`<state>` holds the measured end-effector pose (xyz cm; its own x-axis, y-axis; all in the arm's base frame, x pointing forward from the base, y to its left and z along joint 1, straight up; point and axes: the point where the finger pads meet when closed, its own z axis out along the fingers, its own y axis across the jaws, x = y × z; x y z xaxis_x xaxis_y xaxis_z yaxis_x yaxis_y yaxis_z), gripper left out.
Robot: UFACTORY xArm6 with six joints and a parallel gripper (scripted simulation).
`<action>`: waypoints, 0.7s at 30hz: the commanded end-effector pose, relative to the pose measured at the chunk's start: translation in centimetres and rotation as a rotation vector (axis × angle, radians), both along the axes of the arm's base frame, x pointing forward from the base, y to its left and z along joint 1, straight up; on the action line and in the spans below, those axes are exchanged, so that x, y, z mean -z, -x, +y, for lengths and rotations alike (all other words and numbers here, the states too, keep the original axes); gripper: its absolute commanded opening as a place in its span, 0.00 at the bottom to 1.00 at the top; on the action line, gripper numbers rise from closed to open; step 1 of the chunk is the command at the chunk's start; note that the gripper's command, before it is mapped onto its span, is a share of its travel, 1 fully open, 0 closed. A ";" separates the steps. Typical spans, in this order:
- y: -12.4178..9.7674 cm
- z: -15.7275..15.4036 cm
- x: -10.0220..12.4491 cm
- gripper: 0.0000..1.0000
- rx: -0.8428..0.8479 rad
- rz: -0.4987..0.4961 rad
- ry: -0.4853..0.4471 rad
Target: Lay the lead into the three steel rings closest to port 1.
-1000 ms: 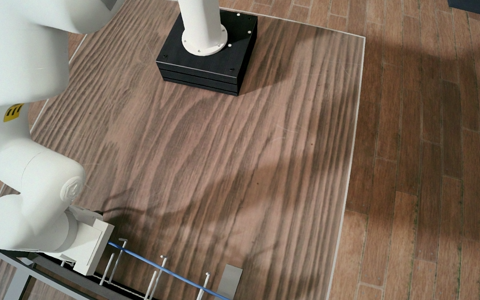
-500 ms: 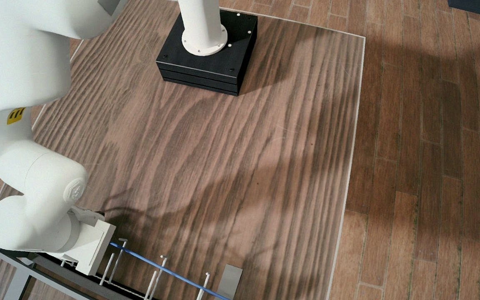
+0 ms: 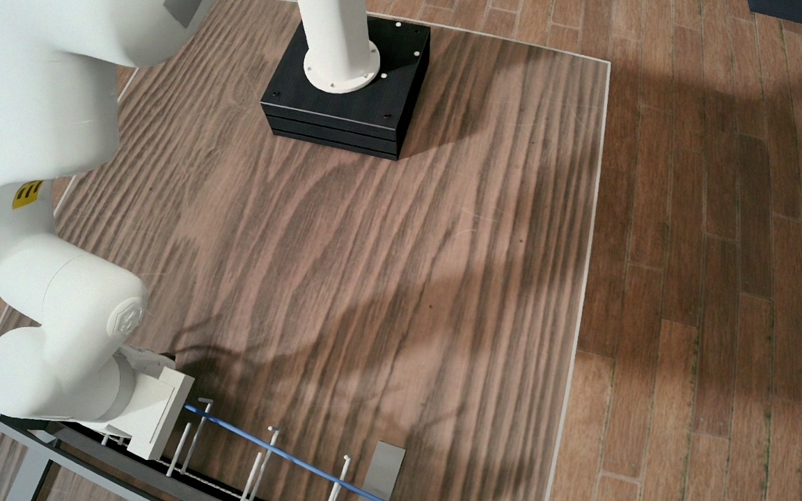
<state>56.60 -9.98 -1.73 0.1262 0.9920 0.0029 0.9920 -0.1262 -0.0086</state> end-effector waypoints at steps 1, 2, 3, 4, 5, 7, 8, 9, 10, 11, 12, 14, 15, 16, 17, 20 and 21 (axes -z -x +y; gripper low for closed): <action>-0.2 0.0 -0.2 0.00 0.000 -0.005 0.001; -0.2 0.0 -0.2 0.00 0.000 -0.005 0.001; -0.3 0.0 -0.2 0.00 0.000 -0.005 0.001; -0.3 -0.1 -0.2 0.00 0.000 -0.005 0.001; -0.4 -0.1 -0.2 0.00 0.000 -0.005 0.001; -0.5 -0.1 -0.2 0.00 0.000 -0.005 0.001; -0.6 -0.1 -0.2 0.00 0.000 -0.005 0.001; -0.7 -0.1 -0.2 0.00 0.000 -0.005 0.001; -0.8 -0.1 -0.2 0.00 0.000 -0.005 0.001; -0.9 -0.1 -0.2 0.00 0.000 -0.005 0.001; -1.1 -0.1 -0.2 0.00 0.000 -0.005 0.001; -1.2 -0.2 -0.2 0.00 0.000 -0.005 0.001; -1.2 -0.2 -0.2 0.00 0.000 -0.005 0.001; -1.4 -0.2 -0.2 0.00 0.000 -0.005 0.001; -1.5 -0.2 -0.2 0.00 0.000 -0.005 0.001; -2.0 -0.3 -0.2 0.00 0.000 -0.005 0.001; -2.2 -0.3 -0.2 0.00 0.000 -0.005 0.001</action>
